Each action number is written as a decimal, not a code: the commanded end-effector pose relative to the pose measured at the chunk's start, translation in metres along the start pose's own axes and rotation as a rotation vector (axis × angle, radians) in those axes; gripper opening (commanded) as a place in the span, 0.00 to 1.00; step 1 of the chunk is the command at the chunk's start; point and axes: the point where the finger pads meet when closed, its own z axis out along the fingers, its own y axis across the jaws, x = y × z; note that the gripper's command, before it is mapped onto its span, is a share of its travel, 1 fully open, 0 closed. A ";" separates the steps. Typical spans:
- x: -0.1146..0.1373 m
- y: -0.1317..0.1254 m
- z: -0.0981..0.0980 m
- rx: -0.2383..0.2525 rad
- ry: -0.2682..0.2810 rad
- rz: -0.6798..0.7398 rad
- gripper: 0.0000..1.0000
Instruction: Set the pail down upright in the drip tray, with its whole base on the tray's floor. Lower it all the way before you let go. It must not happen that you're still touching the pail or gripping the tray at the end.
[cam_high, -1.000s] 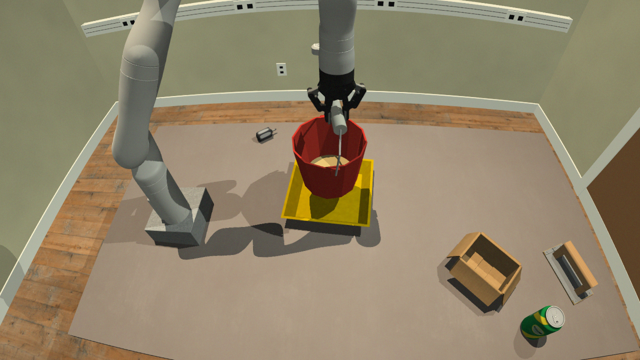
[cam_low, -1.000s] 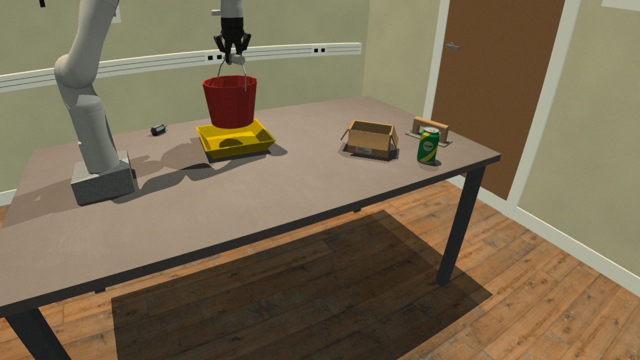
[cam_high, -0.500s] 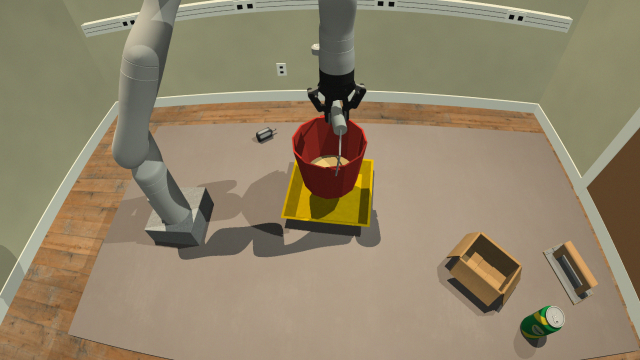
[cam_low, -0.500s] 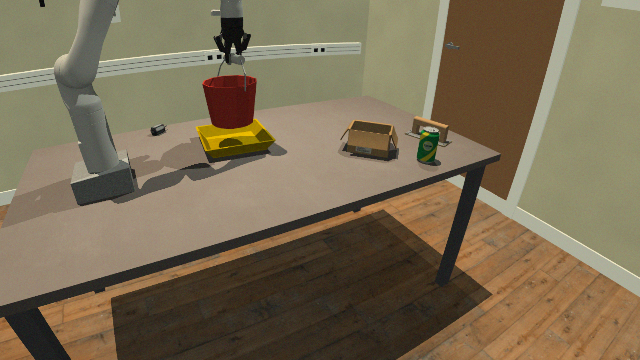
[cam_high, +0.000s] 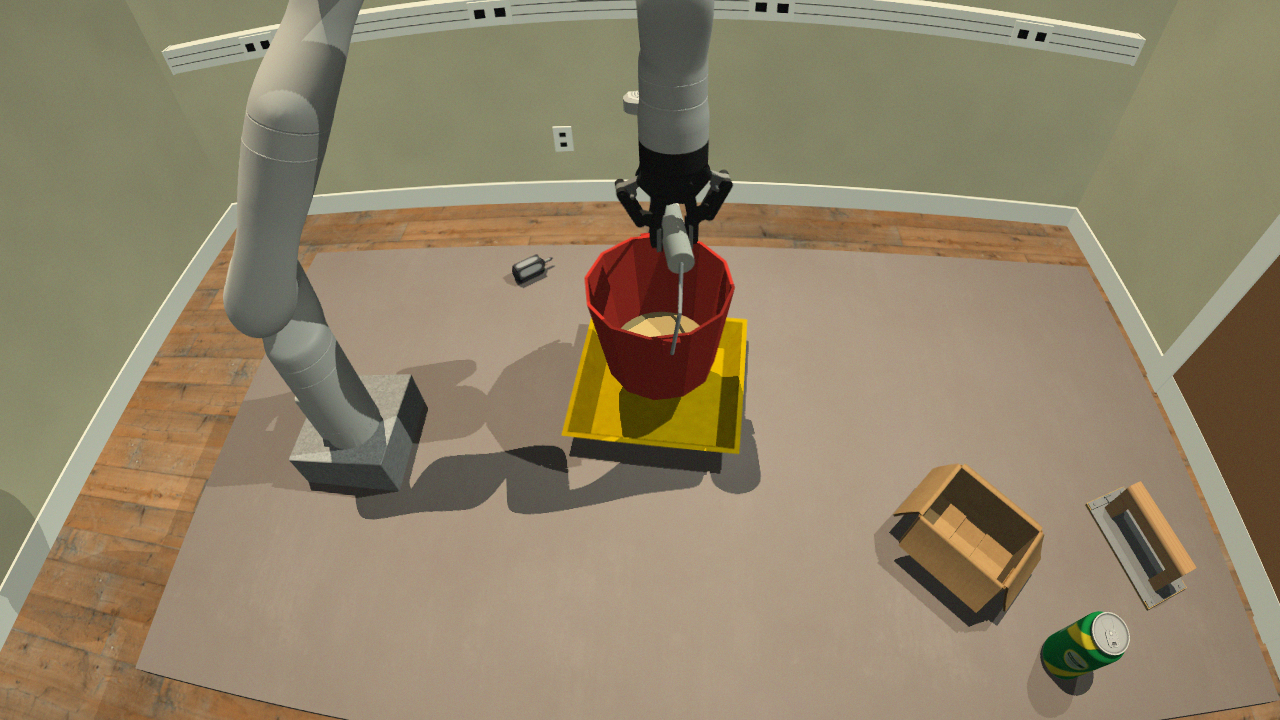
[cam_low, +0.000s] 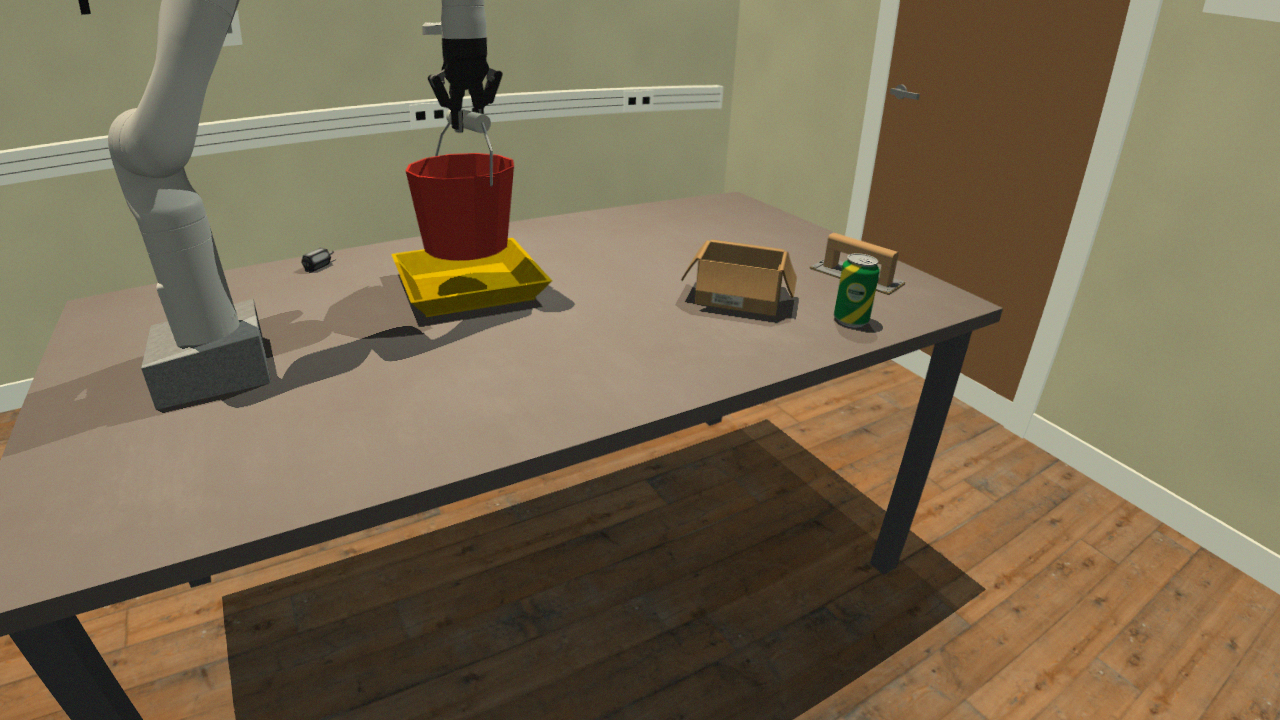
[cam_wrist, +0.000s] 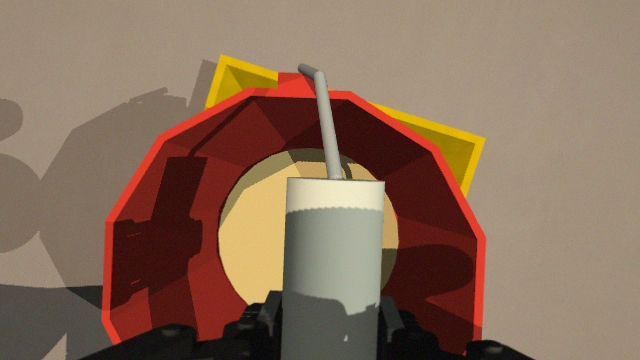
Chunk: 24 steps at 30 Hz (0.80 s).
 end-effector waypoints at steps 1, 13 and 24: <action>0.000 0.000 0.001 -0.001 0.000 0.000 0.10; 0.000 0.000 0.010 -0.001 0.000 0.000 0.10; 0.000 0.000 0.020 -0.001 0.000 0.000 0.10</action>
